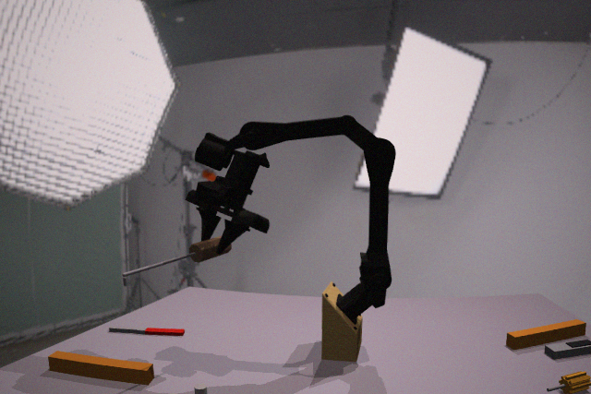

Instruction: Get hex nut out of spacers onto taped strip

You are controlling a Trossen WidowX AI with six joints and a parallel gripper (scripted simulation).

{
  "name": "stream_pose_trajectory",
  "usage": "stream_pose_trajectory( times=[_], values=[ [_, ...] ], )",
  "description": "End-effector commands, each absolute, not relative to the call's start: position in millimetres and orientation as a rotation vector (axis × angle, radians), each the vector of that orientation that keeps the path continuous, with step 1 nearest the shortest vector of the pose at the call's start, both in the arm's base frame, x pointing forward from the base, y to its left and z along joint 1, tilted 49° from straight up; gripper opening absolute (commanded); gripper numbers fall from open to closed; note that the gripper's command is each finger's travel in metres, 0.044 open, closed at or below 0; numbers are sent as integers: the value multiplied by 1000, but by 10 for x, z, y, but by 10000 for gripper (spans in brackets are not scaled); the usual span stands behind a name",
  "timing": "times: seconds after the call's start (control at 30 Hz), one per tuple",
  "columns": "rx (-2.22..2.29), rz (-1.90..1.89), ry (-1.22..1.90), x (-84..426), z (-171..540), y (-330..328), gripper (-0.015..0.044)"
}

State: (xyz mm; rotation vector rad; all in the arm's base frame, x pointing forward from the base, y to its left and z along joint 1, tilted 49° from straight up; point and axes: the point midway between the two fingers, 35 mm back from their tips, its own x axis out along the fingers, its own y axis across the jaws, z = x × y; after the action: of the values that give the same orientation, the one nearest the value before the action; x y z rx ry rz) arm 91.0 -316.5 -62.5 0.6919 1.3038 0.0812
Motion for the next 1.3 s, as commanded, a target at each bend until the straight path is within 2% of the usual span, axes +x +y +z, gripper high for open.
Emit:
stream_pose_trajectory(
  times=[0.0, 0.67, 1.27],
  values=[
    [660, 92, 1276, 701, -773, -3280, 0],
    [566, 188, 1095, -395, -1717, -3170, 0],
    [562, 190, 1089, -429, -1793, -3125, 0]
  ],
)
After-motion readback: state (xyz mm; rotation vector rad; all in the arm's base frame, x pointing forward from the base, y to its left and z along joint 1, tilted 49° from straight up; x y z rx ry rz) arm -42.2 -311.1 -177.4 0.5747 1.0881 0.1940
